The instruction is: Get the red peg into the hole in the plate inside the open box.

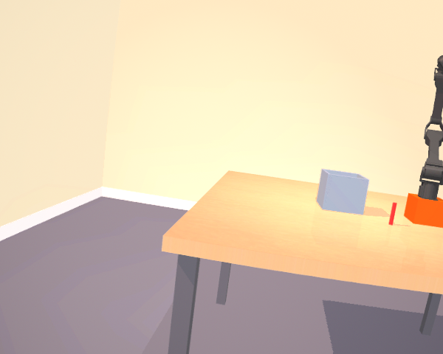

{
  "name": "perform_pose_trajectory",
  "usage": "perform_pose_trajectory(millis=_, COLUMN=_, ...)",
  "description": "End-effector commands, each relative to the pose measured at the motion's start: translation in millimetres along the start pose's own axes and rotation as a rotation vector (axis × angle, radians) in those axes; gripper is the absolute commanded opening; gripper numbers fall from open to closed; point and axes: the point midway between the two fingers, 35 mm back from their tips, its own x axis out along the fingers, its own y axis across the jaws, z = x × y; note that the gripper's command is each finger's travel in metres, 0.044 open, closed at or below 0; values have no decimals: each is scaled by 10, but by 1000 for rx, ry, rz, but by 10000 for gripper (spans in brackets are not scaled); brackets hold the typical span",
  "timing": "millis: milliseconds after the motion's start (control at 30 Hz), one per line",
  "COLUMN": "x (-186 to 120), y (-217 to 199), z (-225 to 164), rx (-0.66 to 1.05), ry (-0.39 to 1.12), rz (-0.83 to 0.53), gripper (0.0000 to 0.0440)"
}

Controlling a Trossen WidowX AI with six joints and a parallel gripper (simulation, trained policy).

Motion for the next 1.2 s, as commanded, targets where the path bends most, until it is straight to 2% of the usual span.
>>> perform_pose_trajectory(millis=0, x=11, y=-1, z=77, rx=4, ry=-26, rz=8, gripper=419)
perform_pose_trajectory(millis=67, x=28, y=-16, z=258, rx=16, ry=-87, rz=22, gripper=440)
perform_pose_trajectory(millis=333, x=22, y=-169, z=1162, rx=23, ry=-367, rz=50, gripper=440)
perform_pose_trajectory(millis=567, x=-148, y=-325, z=1932, rx=15, ry=-615, rz=51, gripper=440)
perform_pose_trajectory(millis=867, x=-587, y=-546, z=2792, rx=12, ry=-931, rz=24, gripper=440)
perform_pose_trajectory(millis=1167, x=-1215, y=-789, z=3493, rx=29, ry=-1238, rz=-32, gripper=440)
